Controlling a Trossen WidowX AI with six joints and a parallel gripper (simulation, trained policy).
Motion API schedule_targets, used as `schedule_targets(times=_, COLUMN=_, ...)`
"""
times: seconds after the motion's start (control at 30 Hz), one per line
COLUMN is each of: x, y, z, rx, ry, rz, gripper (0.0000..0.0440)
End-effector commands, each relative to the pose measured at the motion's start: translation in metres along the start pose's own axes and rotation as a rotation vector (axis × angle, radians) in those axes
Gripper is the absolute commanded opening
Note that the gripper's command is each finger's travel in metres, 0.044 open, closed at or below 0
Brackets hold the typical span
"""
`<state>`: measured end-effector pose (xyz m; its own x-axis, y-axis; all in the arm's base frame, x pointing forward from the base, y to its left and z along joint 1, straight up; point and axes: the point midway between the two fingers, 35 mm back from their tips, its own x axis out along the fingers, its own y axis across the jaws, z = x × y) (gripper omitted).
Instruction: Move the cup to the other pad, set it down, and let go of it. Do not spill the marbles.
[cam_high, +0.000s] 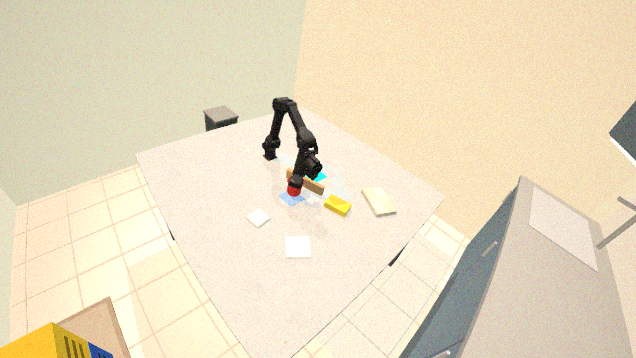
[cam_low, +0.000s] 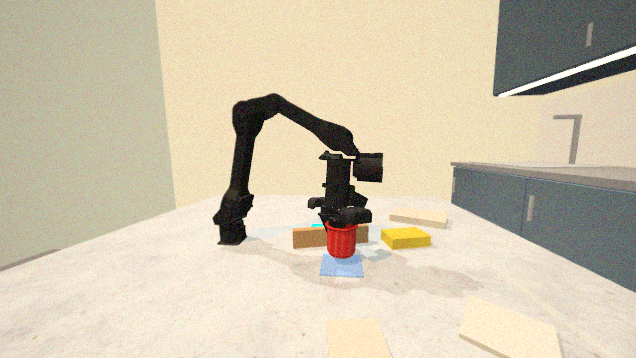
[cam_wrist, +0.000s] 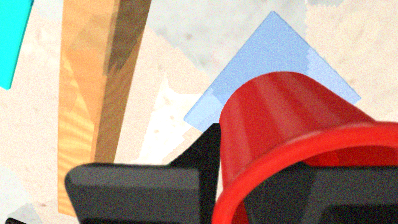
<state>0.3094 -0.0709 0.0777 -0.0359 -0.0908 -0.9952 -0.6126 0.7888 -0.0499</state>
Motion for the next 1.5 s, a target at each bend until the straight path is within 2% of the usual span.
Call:
schedule_targets(times=0.0, x=-0.009, y=0.003, z=0.003, rx=-0.024, ry=-0.01, rz=0.001, gripper=0.0004)
schedule_targets(times=0.67, x=-0.049, y=0.033, z=0.032, rx=-0.128, ry=-0.061, rz=-0.023, gripper=0.0)
schedule_targets(times=1.47, x=-0.063, y=0.095, z=0.08, rx=-0.239, ry=-0.123, rz=-0.058, gripper=0.0)
